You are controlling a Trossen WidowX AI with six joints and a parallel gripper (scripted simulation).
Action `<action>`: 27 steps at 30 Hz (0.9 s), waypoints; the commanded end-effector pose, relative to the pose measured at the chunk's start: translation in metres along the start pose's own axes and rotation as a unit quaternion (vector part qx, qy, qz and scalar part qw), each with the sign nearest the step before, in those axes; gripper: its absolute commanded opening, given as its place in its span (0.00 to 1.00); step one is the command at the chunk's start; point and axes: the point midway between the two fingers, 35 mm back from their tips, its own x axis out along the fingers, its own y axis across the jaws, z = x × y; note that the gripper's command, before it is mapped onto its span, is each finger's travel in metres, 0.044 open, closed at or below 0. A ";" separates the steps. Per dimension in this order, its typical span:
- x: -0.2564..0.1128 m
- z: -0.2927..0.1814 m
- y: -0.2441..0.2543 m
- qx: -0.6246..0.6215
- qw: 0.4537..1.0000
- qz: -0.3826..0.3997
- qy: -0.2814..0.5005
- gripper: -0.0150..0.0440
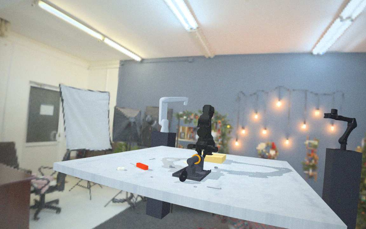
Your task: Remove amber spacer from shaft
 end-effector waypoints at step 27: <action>0.000 -0.004 0.000 0.001 1.000 0.001 0.002 0.25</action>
